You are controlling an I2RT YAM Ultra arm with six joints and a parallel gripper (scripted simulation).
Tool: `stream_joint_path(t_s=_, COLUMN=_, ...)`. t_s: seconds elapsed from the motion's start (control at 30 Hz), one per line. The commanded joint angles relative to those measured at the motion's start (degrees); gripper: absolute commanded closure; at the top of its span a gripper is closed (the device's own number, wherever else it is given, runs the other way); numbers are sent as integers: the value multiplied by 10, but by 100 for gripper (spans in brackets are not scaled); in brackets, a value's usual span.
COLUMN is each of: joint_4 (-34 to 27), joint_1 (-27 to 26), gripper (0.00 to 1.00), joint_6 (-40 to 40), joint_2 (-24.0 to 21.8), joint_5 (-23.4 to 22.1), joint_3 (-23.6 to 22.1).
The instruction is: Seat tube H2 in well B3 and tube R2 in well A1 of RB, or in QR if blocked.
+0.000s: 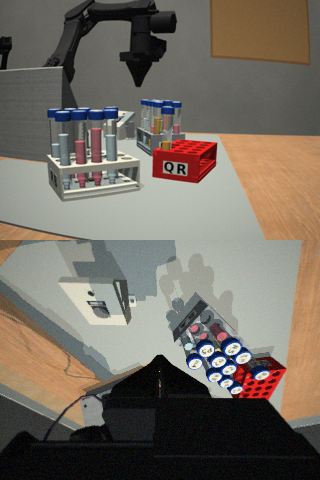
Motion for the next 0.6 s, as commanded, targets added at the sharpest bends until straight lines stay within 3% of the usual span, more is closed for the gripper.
stream_joint_path(t_s=0.0, joint_4=-17, joint_1=12, gripper=100, joint_6=27, joint_2=-36, joint_5=-13, joint_3=-3)
stream_joint_path(t_s=0.57, joint_4=-41, joint_1=77, gripper=100, joint_6=118, joint_2=-141, joint_5=-19, joint_3=-15)
